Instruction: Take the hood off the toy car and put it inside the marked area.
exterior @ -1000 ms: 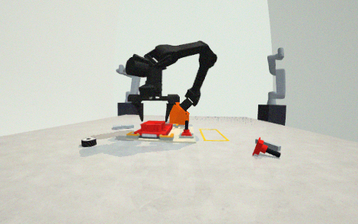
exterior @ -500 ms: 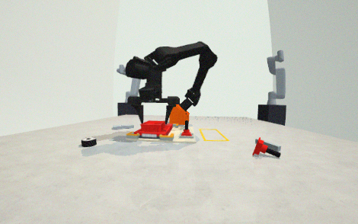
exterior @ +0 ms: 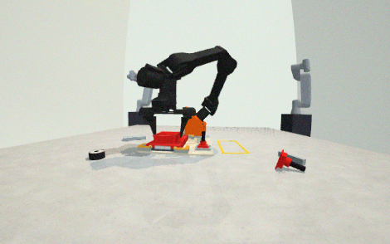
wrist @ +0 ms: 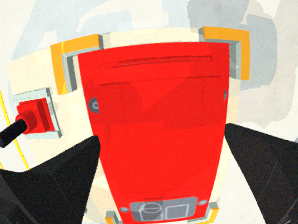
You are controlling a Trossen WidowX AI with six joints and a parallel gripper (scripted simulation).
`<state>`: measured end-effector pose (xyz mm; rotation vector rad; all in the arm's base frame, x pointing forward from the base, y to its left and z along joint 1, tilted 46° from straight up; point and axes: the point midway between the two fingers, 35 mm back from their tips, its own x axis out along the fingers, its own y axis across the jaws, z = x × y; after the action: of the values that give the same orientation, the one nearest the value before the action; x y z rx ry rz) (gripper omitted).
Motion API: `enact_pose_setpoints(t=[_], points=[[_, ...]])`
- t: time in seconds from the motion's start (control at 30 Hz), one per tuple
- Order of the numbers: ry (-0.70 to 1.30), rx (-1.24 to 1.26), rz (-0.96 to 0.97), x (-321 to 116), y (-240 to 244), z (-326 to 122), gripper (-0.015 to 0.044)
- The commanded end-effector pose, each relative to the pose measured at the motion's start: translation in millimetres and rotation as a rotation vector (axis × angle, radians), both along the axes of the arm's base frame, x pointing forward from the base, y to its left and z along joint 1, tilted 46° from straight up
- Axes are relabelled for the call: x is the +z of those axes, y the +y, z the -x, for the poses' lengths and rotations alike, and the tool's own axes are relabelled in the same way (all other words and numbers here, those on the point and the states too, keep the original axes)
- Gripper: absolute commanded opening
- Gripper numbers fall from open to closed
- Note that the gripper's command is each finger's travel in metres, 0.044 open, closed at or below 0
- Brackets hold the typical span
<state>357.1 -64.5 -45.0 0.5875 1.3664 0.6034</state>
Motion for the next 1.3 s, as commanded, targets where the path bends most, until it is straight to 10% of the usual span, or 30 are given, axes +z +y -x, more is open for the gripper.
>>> enact_pose_setpoints(t=[0.0, 0.57, 0.93, 1.27], points=[[0.003, -0.004, -0.004, -1.4, 1.8, 0.2, 0.044], [0.0, 0.0, 0.0, -1.7, 1.7, -0.2, 0.0275], [0.0, 0.0, 0.0, 2.0, -2.2, 0.2, 0.0], [0.0, -0.001, 0.0, 6.6, -6.8, 0.8, 0.0]])
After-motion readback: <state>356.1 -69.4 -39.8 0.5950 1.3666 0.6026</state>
